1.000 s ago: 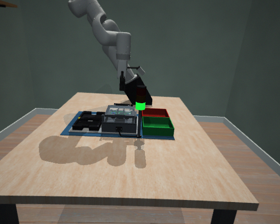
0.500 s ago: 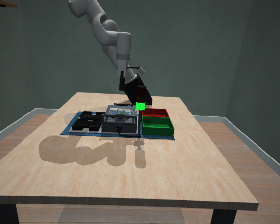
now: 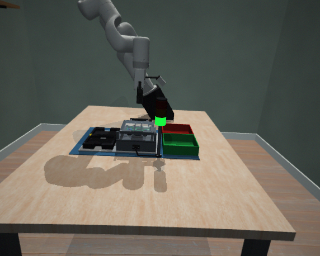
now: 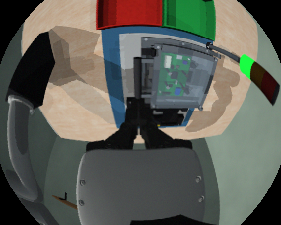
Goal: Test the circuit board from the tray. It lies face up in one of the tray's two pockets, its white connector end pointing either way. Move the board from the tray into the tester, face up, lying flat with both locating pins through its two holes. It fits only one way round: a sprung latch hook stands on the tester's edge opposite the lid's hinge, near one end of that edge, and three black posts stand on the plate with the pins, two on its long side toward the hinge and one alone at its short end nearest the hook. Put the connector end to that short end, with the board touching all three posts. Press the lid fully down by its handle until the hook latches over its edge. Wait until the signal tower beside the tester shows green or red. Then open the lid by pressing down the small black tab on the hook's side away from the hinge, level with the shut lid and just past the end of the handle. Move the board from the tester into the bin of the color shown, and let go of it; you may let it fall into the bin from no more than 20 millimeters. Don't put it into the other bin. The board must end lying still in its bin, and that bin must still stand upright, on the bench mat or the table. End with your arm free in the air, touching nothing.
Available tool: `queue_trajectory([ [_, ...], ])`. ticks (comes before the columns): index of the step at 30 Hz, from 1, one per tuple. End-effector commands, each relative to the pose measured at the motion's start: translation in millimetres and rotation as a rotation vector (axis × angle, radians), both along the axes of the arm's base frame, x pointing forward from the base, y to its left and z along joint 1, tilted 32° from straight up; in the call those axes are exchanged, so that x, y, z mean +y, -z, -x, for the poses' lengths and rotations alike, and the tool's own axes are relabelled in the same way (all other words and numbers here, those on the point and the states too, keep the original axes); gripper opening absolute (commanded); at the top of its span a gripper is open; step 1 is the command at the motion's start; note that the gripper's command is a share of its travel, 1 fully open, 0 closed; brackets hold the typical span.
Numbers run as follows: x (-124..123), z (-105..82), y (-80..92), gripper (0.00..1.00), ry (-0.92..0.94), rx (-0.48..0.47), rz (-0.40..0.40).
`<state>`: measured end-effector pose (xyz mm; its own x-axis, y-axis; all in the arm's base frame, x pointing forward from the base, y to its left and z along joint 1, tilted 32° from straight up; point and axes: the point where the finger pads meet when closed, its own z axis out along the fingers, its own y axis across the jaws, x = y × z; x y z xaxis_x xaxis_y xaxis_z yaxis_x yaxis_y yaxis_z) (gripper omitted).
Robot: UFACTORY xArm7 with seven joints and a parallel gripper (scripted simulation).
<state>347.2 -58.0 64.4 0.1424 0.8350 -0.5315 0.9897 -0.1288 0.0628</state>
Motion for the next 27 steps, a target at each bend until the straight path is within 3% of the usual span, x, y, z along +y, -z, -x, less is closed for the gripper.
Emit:
queue_trajectory([
  [1,1.3,-1.3,-1.1,0.0,-0.002,-0.003,-0.001],
  [27,6.9,-1.4,-10.0,0.0,-0.002,-0.003,-0.001],
])
